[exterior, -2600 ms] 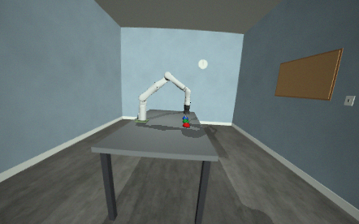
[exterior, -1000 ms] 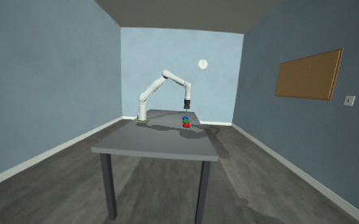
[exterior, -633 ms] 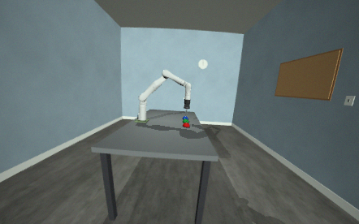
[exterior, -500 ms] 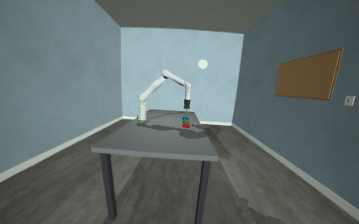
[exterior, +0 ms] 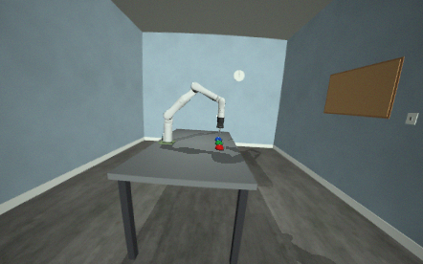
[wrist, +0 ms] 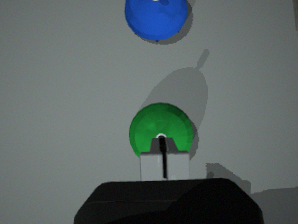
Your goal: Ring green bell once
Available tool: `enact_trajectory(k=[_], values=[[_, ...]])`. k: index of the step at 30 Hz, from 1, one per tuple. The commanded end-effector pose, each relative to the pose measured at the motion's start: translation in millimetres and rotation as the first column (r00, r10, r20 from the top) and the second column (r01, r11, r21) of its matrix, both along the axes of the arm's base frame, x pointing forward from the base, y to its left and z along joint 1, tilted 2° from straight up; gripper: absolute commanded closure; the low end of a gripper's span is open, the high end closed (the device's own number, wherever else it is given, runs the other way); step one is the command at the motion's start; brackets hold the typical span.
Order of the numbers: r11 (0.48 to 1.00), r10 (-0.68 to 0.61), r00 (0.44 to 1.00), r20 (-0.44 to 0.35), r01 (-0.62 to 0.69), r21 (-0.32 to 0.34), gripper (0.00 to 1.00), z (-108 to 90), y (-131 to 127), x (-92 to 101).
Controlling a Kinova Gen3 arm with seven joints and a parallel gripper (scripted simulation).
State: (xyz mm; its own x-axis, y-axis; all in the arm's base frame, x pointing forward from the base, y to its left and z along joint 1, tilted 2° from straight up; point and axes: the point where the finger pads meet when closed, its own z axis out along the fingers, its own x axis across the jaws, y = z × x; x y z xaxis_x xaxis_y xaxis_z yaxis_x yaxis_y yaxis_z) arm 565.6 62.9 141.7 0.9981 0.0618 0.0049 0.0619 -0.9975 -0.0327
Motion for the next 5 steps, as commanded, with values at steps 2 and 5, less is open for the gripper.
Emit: enact_trajectory(k=[2,5], values=[[1.0,0.0,1.0,0.003,0.0,0.0,0.83,1.2,0.0,0.6],[1.0,0.0,1.0,0.003,0.0,0.0,0.83,1.2,0.0,0.6]])
